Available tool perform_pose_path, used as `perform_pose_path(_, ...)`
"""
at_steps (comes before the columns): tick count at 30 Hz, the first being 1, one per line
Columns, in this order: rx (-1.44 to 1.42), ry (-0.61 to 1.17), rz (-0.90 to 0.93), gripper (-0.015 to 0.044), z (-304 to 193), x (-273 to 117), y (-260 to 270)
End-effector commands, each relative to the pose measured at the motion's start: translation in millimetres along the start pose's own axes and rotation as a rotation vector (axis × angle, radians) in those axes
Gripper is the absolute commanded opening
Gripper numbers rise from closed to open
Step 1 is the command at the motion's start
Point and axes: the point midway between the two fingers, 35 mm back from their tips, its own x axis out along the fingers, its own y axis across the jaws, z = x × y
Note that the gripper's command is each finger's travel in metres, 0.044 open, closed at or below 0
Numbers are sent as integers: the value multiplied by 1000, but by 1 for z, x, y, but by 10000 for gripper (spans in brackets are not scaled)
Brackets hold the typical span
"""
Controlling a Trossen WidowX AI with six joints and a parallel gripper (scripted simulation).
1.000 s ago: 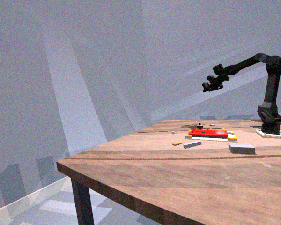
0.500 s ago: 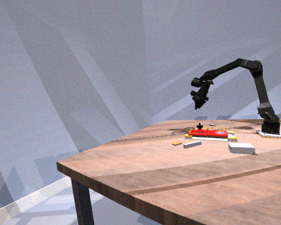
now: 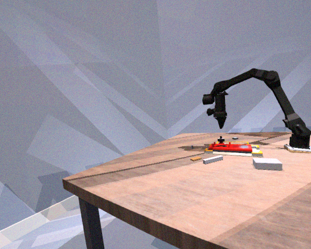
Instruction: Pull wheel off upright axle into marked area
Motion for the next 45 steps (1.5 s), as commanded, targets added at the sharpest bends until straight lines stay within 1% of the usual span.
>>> perform_pose_path(1,-2,11,4,300,3,1,4)
perform_pose_path(6,-2,11,4,300,4,12,4)
perform_pose_path(16,-2,11,4,300,4,71,5)
perform_pose_path(23,-2,11,4,300,5,75,5)
perform_pose_path(27,-7,13,1,195,4,72,4)
perform_pose_path(35,-7,13,1,142,4,72,4)
perform_pose_path(40,-7,13,1,10,4,71,4)
perform_pose_path(41,-7,13,1,0,4,71,4)
perform_pose_path(45,-7,13,1,0,5,69,4)
